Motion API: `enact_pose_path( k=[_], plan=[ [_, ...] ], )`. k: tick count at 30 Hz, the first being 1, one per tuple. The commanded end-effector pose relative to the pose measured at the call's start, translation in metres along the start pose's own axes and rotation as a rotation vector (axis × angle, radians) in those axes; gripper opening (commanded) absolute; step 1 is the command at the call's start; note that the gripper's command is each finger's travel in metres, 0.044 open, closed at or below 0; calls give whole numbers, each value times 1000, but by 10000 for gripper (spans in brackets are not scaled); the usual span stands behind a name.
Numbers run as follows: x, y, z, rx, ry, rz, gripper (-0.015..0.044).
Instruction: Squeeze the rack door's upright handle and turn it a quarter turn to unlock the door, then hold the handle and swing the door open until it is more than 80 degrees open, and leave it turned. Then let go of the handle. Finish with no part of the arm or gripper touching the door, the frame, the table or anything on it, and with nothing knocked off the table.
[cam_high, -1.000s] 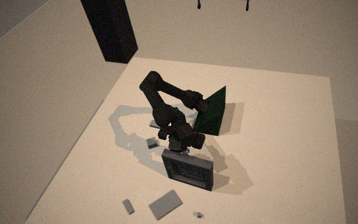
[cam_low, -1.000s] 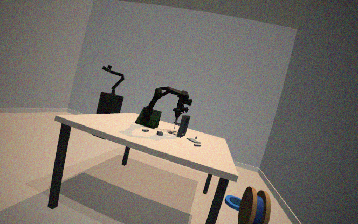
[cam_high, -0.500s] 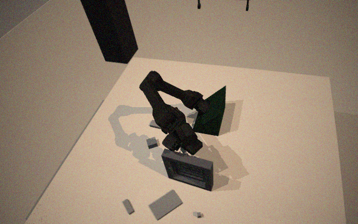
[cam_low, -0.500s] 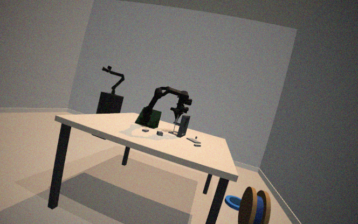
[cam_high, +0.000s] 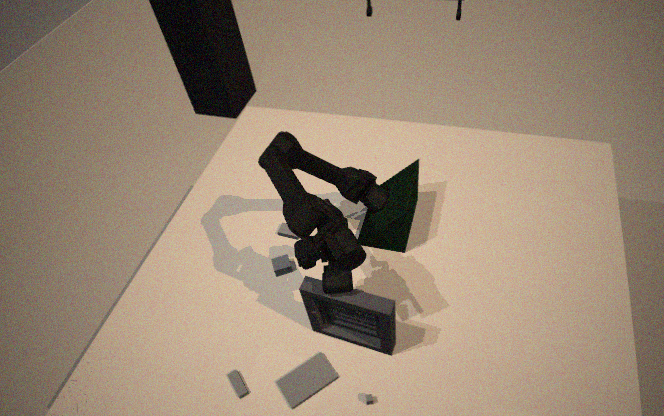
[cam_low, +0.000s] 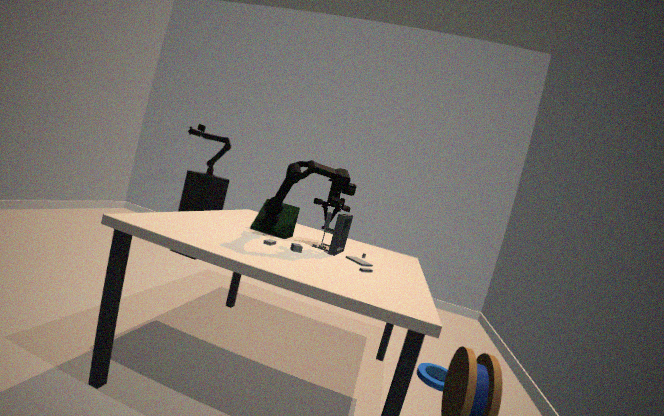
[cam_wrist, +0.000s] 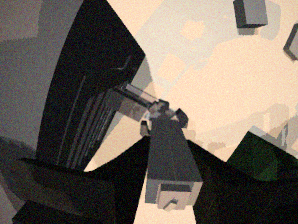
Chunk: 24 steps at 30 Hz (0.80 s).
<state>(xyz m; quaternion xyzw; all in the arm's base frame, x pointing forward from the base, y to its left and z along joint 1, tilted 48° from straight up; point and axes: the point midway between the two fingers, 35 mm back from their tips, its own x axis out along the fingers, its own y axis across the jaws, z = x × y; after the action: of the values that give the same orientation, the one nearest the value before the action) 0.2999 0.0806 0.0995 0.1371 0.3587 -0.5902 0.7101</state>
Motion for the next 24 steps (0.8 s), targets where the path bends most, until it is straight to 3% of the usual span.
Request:
enact_pose_path(
  k=[1, 12, 24],
  plan=[
    [1, 0, 0, 194, 1, -1, 20],
    [1, 0, 0, 727, 1, -1, 20],
    [1, 0, 0, 759, 0, -1, 20]
  ],
)
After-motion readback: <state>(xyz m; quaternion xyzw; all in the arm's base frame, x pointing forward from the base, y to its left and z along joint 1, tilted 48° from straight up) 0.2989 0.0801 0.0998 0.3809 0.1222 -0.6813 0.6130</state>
